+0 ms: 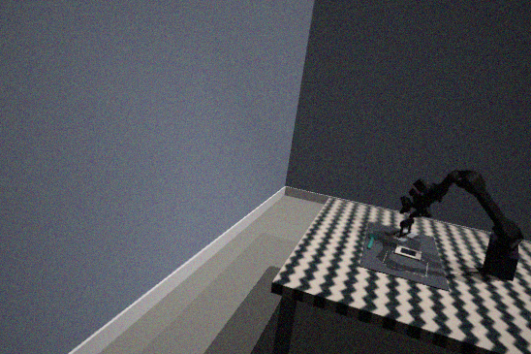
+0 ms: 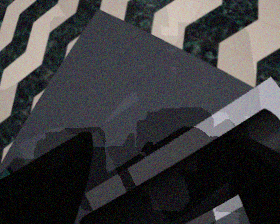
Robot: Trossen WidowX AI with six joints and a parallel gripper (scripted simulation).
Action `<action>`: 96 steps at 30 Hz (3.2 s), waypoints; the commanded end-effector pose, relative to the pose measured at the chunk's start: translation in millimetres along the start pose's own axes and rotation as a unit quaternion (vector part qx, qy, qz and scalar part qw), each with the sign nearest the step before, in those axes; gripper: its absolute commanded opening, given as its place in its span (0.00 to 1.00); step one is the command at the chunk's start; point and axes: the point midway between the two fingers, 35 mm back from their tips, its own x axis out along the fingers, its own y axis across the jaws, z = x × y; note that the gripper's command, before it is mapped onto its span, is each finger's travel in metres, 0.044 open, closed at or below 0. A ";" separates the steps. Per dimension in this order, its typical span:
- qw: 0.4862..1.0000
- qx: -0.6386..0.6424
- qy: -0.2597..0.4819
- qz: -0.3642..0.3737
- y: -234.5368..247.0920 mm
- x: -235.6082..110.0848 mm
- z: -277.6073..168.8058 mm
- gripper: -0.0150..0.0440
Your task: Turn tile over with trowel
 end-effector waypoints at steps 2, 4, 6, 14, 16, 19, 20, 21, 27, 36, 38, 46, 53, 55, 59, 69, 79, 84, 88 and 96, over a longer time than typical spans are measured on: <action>0.998 0.065 -0.001 0.011 1.1 -8.5 -9.4 0.76; 0.996 0.092 -0.002 0.014 -1.4 -9.2 -11.8 0.76; 0.994 0.110 -0.005 0.017 -2.5 -10.3 -12.5 0.76; 0.977 0.210 -0.018 0.041 -5.6 -11.5 -20.4 0.76; 0.969 0.241 -0.019 0.049 -6.5 -11.4 -23.9 0.76; 0.955 0.288 -0.019 0.061 -7.7 -11.3 -30.0 0.76; 0.950 0.304 -0.018 0.065 -8.1 -11.5 -32.1 0.76; 0.945 0.320 -0.018 0.069 -8.4 -11.6 -34.2 0.76; 0.906 0.412 -0.012 0.092 -10.4 -13.9 -47.4 0.76; 0.880 0.464 -0.005 0.105 -11.1 -16.0 -55.3 0.76; 0.880 0.464 -0.005 0.105 -10.6 -13.9 -55.1 0.76; 0.880 0.464 -0.005 0.103 -7.5 -1.5 -54.2 0.76; 0.879 0.465 -0.006 0.103 -5.0 9.5 -52.9 0.76; 0.879 0.465 -0.006 0.103 -4.3 12.7 -52.6 0.76; 0.879 0.466 -0.006 0.103 -3.0 19.1 -52.1 0.76; 0.878 0.467 -0.007 0.104 0.2 35.1 -51.6 0.76; 0.878 0.467 -0.007 0.104 1.2 40.7 -51.6 0.54; 0.878 0.467 -0.007 0.104 1.2 40.7 -51.6 0.45; 0.878 0.467 -0.007 0.104 1.2 40.7 -51.6 0.41; 0.878 0.467 -0.007 0.104 1.2 40.7 -51.6 0.31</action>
